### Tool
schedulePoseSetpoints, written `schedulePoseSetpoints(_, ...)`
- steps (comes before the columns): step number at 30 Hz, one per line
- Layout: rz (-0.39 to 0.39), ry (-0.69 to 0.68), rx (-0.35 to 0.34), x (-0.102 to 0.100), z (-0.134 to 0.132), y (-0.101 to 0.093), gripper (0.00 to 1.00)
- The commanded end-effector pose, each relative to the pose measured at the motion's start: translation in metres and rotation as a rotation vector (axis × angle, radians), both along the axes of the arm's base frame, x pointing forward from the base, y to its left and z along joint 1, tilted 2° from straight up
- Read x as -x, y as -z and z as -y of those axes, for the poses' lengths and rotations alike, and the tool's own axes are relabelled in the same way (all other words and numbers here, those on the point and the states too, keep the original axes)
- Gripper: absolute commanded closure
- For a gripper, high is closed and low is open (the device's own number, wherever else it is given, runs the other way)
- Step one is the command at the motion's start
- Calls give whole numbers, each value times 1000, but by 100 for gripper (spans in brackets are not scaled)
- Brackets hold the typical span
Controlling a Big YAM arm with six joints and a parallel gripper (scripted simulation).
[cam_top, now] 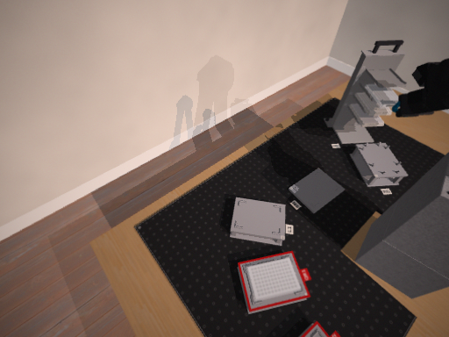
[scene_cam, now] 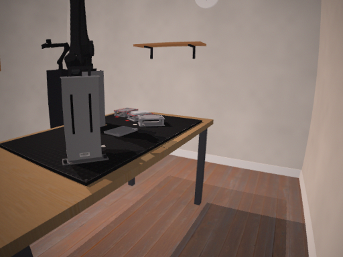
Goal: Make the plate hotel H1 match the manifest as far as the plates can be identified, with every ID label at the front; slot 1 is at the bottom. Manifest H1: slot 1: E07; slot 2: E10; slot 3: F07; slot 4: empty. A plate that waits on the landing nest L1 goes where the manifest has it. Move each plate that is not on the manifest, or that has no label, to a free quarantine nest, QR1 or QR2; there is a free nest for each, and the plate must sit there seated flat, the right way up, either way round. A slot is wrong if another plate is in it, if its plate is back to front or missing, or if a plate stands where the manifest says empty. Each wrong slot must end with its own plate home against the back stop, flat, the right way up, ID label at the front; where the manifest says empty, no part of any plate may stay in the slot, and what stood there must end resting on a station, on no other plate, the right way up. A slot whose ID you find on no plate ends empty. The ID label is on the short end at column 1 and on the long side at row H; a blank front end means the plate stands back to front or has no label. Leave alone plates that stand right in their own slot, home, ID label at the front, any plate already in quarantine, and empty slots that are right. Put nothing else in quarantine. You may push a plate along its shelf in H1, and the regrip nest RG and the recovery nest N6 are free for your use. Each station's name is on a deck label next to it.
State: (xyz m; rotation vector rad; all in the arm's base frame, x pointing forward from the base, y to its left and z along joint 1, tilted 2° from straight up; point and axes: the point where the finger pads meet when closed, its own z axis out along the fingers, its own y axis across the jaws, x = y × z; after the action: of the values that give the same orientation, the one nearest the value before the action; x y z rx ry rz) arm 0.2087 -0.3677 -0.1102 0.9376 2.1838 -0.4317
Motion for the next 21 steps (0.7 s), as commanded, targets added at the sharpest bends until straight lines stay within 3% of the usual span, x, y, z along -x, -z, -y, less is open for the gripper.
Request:
schedulePoseSetpoints(1,23,-6,34,-14,13,-14,100)
schedulePoseSetpoints(21,22,-6,31,-23,21,-14,100)
